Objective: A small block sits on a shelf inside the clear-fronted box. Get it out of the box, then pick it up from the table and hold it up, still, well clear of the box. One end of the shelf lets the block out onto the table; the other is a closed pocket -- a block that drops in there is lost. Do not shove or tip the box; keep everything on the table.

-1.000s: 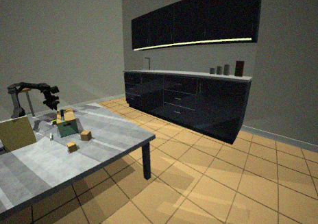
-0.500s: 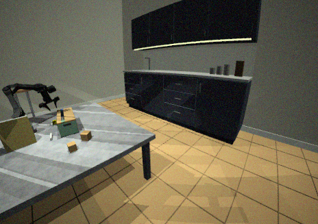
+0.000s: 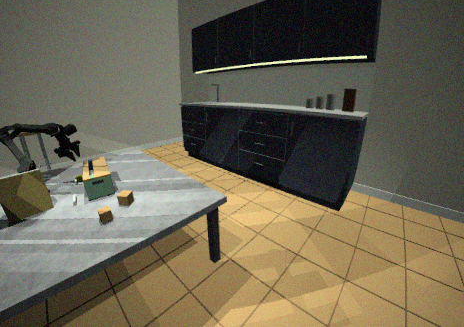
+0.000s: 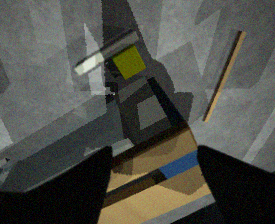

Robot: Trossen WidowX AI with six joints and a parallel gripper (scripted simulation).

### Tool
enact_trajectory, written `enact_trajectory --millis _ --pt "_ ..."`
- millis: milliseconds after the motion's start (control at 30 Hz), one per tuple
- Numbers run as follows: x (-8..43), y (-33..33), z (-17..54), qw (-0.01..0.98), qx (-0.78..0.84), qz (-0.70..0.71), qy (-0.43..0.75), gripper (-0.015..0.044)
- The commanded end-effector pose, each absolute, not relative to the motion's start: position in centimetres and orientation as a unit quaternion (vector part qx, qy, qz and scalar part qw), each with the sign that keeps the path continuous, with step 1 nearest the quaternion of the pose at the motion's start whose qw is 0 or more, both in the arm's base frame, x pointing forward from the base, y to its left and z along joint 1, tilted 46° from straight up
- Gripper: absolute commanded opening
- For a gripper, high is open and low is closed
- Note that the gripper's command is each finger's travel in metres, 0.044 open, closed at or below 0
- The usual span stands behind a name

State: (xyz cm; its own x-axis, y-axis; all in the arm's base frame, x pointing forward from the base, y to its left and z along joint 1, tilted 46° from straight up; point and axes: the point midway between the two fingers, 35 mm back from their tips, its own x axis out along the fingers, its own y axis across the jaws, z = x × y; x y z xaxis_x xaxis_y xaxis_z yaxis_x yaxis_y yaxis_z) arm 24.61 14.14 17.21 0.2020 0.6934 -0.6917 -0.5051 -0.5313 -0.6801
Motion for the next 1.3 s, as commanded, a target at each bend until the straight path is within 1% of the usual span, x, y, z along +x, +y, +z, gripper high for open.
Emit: enact_trajectory --millis 0,433,700,1267 --pt "24.1 14.5 18.0 0.316 -0.73 0.566 -0.218 0.0285" --pt "24.1 14.6 17.9 0.316 -0.73 0.566 -0.218 0.0285" --pt "22.5 21.5 12.3 0.317 -0.729 0.565 -0.22 0.0285" --pt "22.3 22.9 10.8 0.318 -0.729 0.565 -0.219 0.0285"
